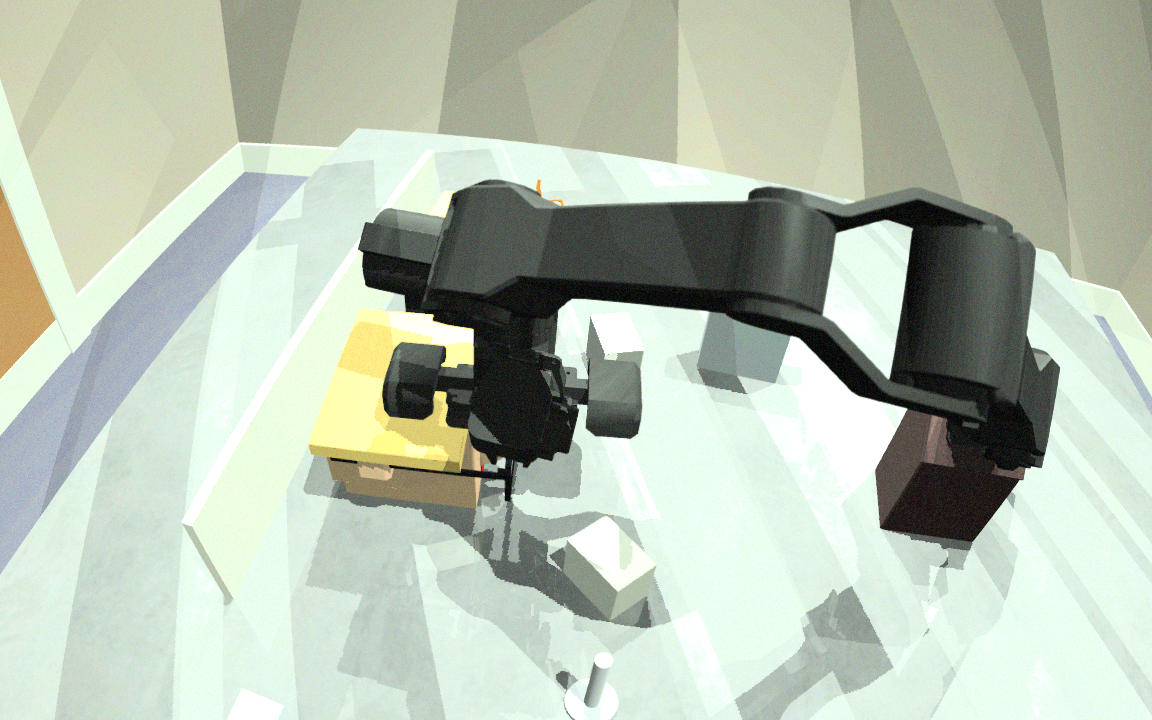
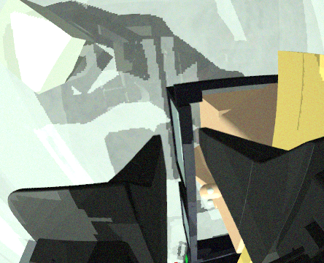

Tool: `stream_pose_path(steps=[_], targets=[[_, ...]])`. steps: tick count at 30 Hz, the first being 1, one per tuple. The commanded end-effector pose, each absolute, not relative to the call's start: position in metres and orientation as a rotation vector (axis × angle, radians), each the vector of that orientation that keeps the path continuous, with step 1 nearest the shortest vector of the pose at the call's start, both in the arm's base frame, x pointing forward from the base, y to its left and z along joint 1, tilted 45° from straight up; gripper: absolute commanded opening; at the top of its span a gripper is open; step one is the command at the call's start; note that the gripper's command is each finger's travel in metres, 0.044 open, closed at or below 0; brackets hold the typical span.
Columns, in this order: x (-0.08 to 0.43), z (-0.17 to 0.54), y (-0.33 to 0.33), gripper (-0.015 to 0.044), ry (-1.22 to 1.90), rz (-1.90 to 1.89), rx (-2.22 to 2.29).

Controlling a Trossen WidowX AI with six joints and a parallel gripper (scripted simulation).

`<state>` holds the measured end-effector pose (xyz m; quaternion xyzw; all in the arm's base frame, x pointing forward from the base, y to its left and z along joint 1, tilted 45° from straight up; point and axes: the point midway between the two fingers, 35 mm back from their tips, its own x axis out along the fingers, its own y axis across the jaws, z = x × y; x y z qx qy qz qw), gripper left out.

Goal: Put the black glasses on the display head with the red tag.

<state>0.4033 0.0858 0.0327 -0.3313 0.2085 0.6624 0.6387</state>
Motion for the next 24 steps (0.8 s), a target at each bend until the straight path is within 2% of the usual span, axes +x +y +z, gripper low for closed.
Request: stream_pose_path(steps=[1,10,24], targets=[[0.403,0.039,0.079,0.0107,0.477,1.512,-0.758],[0.400,0.057,0.060,0.0107,0.485,1.515,-0.757],[0.347,0.060,0.043,0.0107,0.489,1.516,-0.756]])
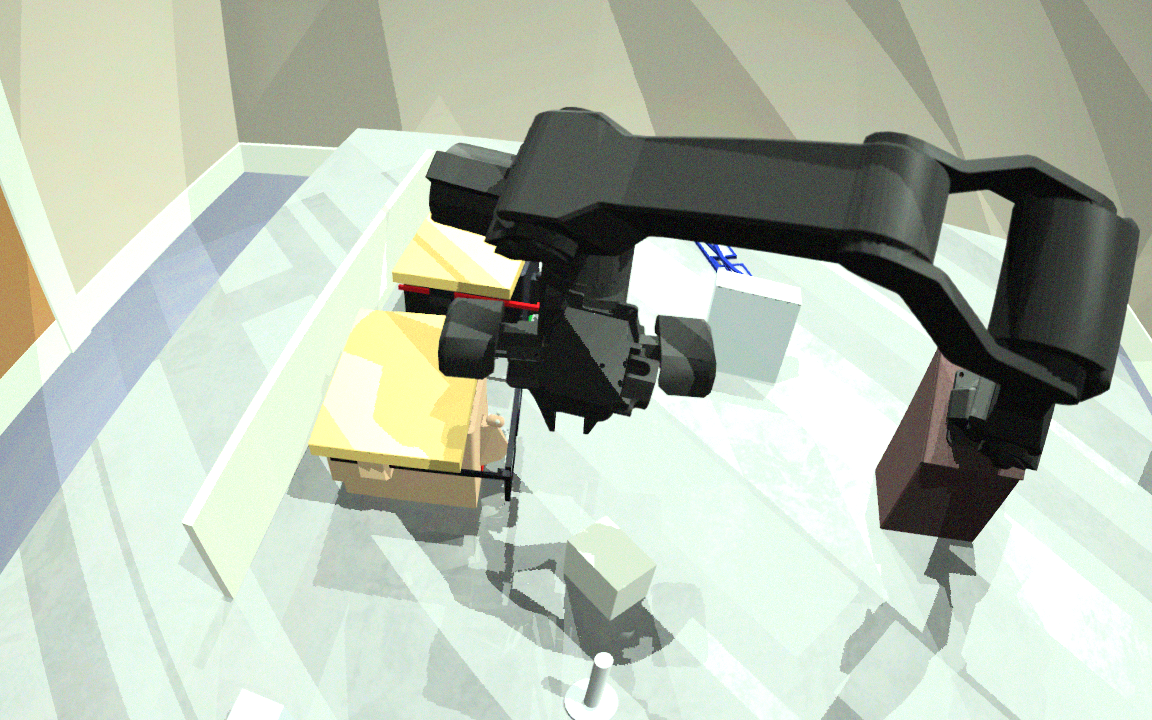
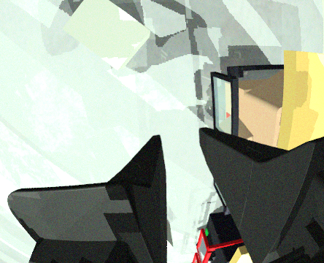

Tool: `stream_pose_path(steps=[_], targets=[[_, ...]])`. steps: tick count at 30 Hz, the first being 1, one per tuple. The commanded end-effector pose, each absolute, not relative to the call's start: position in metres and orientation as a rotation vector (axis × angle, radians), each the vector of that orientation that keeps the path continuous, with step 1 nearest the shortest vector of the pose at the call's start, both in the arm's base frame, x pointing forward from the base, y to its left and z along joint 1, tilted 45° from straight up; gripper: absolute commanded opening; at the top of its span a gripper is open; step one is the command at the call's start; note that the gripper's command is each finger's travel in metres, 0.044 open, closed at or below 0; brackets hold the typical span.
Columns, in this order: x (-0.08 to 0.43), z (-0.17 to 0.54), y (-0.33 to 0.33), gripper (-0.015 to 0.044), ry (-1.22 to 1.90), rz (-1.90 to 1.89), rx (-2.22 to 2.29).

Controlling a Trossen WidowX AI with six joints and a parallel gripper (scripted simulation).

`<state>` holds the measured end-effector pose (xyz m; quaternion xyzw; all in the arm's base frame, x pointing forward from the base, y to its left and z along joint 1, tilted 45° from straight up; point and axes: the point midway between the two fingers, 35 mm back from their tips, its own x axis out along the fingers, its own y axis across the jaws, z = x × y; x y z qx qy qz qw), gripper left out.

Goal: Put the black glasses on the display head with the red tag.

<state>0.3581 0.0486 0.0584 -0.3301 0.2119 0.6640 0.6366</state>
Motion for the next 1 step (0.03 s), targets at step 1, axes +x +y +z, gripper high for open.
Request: stream_pose_path(steps=[1], targets=[[0.3451,0.0602,0.0422,0.0107,0.489,1.517,-0.755]])
